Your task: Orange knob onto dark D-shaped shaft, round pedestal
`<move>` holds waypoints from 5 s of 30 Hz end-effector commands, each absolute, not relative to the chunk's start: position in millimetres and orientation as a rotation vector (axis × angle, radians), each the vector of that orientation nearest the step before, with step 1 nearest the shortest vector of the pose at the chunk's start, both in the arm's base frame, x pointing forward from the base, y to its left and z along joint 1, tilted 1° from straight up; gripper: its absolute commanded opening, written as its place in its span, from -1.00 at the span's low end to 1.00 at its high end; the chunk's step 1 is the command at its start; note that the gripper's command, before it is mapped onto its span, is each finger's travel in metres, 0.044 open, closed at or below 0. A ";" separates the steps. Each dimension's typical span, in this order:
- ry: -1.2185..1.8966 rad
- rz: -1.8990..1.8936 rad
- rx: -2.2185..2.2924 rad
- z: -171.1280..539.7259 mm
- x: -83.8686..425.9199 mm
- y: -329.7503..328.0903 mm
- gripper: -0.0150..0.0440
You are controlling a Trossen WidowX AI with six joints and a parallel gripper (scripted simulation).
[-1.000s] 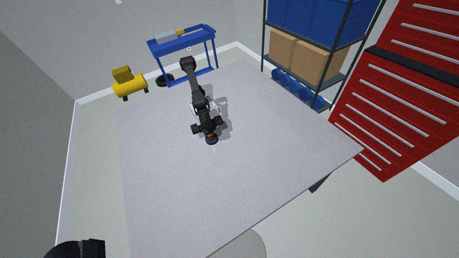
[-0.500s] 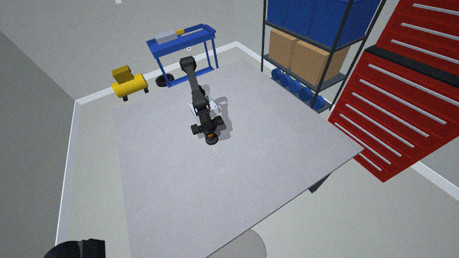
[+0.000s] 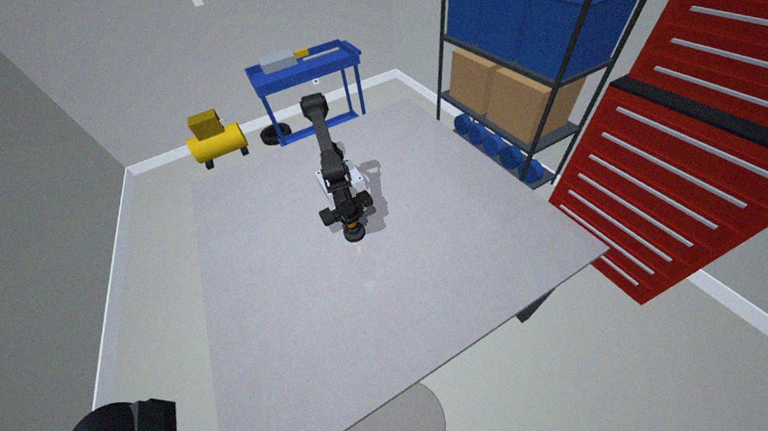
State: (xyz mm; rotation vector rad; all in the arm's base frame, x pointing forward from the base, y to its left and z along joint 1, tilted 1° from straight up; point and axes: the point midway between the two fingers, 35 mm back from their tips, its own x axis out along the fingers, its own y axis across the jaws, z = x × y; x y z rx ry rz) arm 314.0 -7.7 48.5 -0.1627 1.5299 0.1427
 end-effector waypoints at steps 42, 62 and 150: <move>1.519 0.217 -0.237 50.6 316.9 -7.1 -0.49; 1.501 0.357 -0.383 48.9 312.5 -8.2 -0.49; 1.422 0.675 -0.713 49.2 316.3 -7.6 -0.49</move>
